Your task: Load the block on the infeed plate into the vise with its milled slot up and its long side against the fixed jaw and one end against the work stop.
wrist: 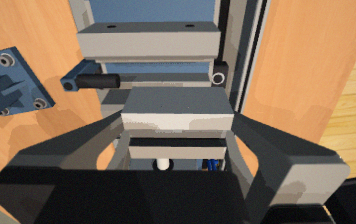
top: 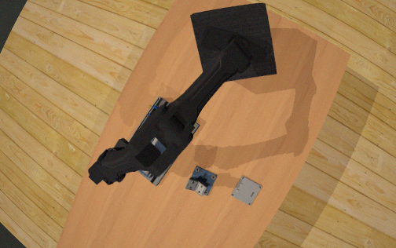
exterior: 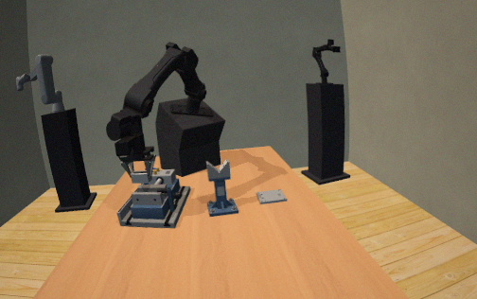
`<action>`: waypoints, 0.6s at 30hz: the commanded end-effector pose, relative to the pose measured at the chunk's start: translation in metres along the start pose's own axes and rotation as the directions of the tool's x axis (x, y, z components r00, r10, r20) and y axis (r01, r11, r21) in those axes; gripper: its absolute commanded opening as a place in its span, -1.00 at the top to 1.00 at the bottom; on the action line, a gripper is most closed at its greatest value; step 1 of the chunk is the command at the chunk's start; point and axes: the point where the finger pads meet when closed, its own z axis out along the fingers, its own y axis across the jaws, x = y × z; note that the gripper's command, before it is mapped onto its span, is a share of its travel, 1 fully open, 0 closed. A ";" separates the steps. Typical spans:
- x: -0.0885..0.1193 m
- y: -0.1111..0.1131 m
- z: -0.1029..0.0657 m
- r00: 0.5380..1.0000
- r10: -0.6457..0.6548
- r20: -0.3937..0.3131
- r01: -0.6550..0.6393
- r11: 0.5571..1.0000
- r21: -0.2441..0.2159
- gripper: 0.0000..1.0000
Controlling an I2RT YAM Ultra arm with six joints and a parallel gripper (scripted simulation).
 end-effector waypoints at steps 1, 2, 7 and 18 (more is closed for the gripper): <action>-0.021 0.002 -0.029 0.998 -0.026 0.065 0.025 0.999 0.023 1.00; -0.021 0.001 -0.029 0.998 -0.025 0.065 0.023 0.999 0.024 1.00; -0.021 0.001 -0.030 0.998 -0.024 0.066 0.022 0.999 0.024 1.00; -0.021 0.001 -0.030 0.998 -0.024 0.066 0.022 0.999 0.024 1.00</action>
